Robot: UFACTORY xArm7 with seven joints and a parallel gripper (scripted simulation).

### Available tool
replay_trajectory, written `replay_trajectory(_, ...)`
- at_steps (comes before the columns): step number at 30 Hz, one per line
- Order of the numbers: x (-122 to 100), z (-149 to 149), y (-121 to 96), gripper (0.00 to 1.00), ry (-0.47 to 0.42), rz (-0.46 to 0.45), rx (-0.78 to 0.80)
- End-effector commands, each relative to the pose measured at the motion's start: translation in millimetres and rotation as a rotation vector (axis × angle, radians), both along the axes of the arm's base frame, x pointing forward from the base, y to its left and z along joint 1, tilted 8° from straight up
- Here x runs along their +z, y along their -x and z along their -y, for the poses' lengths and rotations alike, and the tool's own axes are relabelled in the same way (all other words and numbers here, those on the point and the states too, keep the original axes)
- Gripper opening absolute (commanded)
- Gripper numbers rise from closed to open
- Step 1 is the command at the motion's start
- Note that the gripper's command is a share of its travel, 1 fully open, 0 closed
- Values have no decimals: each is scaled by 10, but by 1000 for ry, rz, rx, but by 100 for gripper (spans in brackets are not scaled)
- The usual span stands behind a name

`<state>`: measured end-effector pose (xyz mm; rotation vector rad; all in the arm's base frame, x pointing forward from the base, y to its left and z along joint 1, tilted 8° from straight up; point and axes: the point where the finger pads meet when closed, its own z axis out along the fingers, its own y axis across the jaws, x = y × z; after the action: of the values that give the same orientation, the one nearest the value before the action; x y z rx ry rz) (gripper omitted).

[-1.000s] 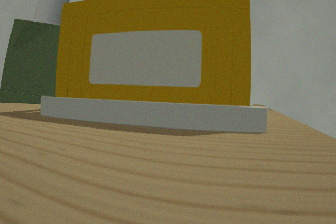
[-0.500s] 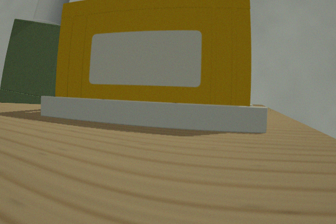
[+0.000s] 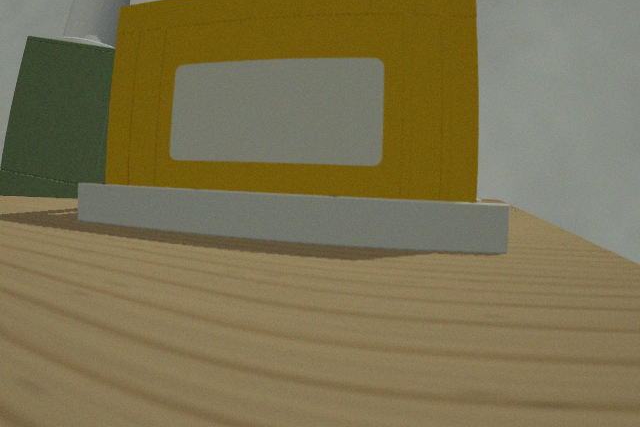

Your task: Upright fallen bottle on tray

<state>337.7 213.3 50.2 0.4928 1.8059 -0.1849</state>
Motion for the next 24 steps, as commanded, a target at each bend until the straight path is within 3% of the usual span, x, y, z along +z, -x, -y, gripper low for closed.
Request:
replay_trajectory(1, 99, 2, 7, 100, -2, 0, 0)
replay_trajectory(24, 308, 22, 28, 100, -2, 0, 0)
